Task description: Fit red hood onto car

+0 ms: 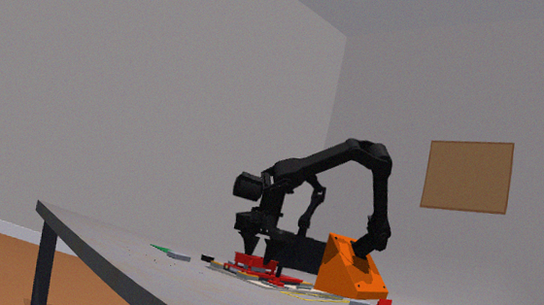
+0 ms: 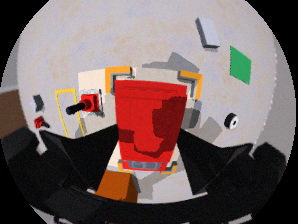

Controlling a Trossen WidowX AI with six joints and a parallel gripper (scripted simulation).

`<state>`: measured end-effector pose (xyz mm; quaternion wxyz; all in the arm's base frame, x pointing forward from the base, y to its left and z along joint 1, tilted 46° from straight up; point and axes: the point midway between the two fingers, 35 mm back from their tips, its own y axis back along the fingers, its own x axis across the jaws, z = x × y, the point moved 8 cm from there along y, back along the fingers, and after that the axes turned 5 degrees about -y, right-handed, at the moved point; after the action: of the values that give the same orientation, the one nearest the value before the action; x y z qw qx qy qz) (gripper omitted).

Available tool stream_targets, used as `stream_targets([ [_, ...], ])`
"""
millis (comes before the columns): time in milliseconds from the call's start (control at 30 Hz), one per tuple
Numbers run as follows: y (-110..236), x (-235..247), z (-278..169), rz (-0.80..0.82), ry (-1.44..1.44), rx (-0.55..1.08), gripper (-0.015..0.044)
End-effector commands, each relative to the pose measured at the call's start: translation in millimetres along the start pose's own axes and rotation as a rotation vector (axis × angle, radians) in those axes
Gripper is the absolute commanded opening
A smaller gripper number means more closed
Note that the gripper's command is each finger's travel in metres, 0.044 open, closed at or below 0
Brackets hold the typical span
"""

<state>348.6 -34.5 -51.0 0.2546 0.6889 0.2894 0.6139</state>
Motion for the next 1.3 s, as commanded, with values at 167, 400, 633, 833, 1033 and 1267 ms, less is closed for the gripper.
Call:
stream_targets([
  [167, 3.2, 0.1, 0.0, -0.001, 0.004, 0.000, 0.0000],
  [400, 2.8, 0.1, -0.5, 0.000, 0.004, -0.003, 0.0000],
  [633, 2.3, 0.1, -1.0, 0.001, 0.004, -0.007, 0.0000],
  [833, -0.1, 0.1, -1.1, 0.001, 0.004, -0.008, 0.0000],
  [1033, -2.6, 0.1, -1.1, 0.001, 0.004, -0.008, 0.0000],
  [1267, -5.6, 0.1, -1.2, 0.002, 0.004, -0.009, 0.0000],
])
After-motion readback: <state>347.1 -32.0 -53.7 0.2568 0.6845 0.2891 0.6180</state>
